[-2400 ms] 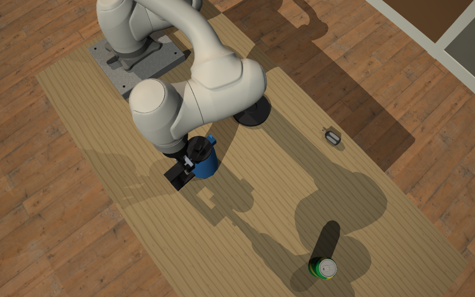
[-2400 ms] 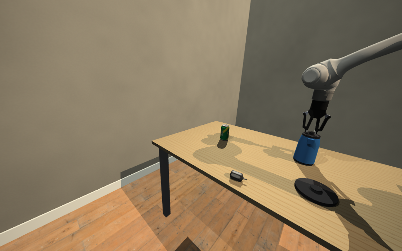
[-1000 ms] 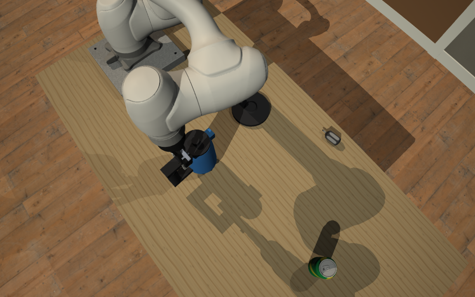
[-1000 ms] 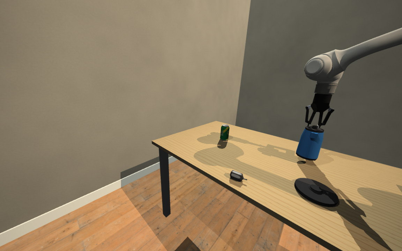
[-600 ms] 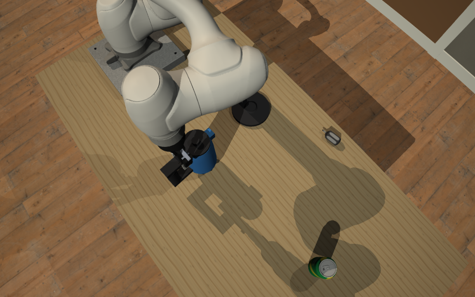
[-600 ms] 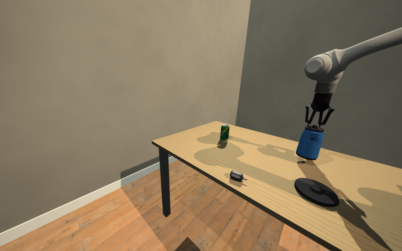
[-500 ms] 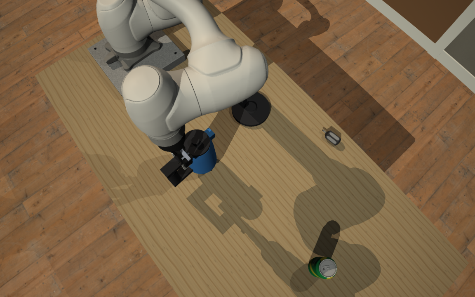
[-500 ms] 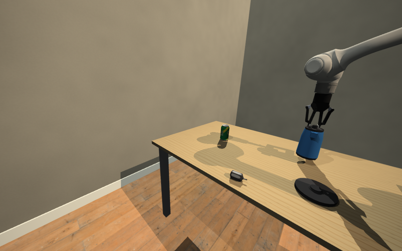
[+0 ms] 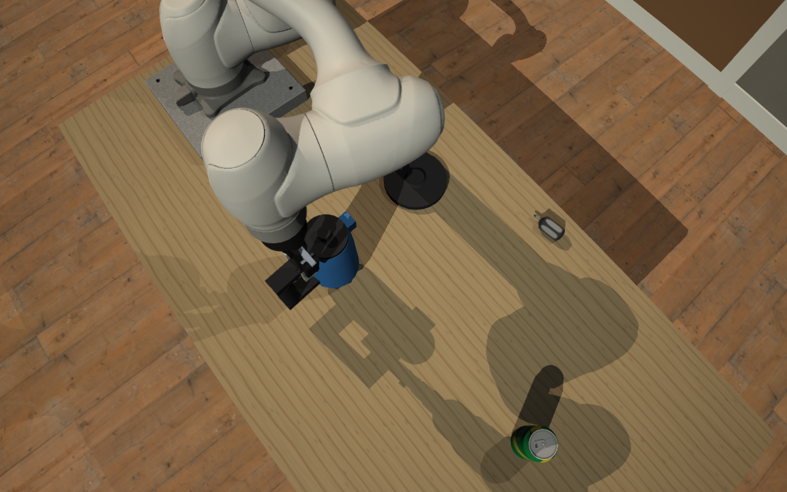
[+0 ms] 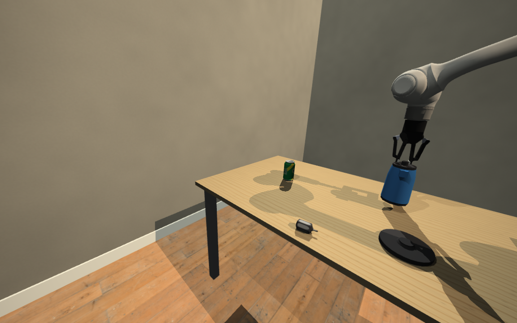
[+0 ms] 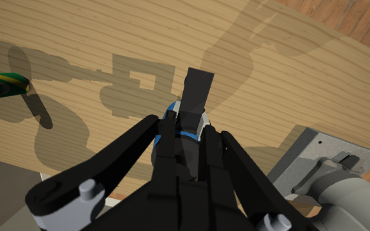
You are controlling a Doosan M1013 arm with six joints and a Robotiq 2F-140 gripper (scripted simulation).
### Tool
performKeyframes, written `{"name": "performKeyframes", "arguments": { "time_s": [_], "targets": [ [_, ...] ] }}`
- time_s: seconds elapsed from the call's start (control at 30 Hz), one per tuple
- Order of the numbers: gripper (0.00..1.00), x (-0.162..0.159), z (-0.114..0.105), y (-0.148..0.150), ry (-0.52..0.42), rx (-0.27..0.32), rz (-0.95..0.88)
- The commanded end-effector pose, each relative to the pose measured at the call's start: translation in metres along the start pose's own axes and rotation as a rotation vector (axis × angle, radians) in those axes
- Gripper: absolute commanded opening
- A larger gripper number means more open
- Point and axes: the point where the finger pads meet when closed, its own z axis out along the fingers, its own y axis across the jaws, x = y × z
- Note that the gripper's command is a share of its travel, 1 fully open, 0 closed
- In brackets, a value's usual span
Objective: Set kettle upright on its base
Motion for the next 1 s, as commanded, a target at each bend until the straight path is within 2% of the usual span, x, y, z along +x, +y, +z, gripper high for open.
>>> {"name": "performKeyframes", "arguments": {
  "time_s": [0.0, 0.97],
  "targets": [
    [0.10, 0.0012, -0.0067, -0.0042, -0.002, 0.010, -0.003],
    [0.10, 0.0025, -0.0114, -0.0095, -0.003, 0.008, -0.003]
  ]
}}
